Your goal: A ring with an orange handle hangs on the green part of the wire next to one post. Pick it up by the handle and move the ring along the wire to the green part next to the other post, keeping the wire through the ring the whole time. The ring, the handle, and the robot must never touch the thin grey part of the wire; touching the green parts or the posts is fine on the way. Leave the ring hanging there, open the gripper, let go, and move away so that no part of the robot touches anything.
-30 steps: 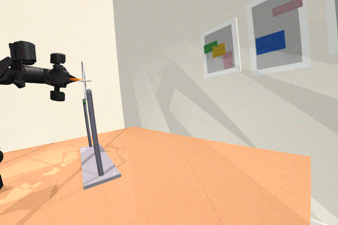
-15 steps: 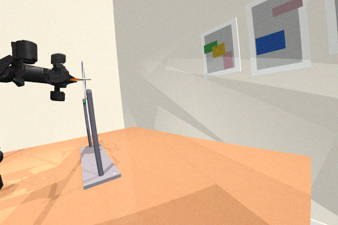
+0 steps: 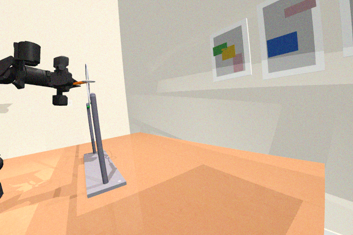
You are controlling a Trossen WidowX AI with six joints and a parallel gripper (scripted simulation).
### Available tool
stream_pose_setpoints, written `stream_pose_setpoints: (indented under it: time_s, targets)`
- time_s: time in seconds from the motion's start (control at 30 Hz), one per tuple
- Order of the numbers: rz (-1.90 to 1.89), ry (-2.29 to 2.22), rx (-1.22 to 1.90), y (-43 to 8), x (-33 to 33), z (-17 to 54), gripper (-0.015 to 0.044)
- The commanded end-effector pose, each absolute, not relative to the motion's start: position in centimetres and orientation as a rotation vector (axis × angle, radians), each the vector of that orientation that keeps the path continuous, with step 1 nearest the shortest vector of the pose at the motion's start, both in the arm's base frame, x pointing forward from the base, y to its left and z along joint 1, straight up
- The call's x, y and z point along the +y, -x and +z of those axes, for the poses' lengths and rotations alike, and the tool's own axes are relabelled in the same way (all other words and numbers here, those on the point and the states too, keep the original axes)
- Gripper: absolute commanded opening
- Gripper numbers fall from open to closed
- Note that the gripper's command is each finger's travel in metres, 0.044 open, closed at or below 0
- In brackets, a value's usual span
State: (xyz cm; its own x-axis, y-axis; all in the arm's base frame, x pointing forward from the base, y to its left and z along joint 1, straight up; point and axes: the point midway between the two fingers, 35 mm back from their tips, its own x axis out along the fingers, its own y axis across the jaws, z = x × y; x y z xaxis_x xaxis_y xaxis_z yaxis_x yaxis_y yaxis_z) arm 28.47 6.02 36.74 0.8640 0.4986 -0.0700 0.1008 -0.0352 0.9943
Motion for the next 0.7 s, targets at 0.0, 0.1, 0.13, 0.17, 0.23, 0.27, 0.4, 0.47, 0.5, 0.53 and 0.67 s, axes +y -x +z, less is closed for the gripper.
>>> stream_pose_setpoints:
  time_s: [0.0, 0.1, 0.13, 0.17, 0.23, 0.27, 0.4, 0.47, 0.5, 0.53, 0.67]
  targets:
    - [0.341, -1.565, 0.472, -28.42, 6.00, 37.18, -0.0150]
    - [0.336, -1.552, 0.474, -28.42, 6.01, 37.12, -0.0150]
    - [0.334, -1.548, 0.475, -28.42, 6.01, 37.10, -0.0150]
    - [0.332, -1.543, 0.476, -28.42, 6.01, 37.08, -0.0150]
    - [0.328, -1.534, 0.477, -28.43, 6.01, 37.04, -0.0150]
    - [0.326, -1.530, 0.478, -28.43, 6.01, 37.02, -0.0150]
    - [0.319, -1.512, 0.481, -28.43, 6.02, 36.94, -0.0150]
    - [0.315, -1.503, 0.482, -28.43, 6.02, 36.90, -0.0150]
    - [0.314, -1.499, 0.483, -28.43, 6.02, 36.88, -0.0150]
    - [0.312, -1.494, 0.484, -28.43, 6.02, 36.86, -0.0150]
    - [0.304, -1.476, 0.486, -28.43, 6.02, 36.78, -0.0150]
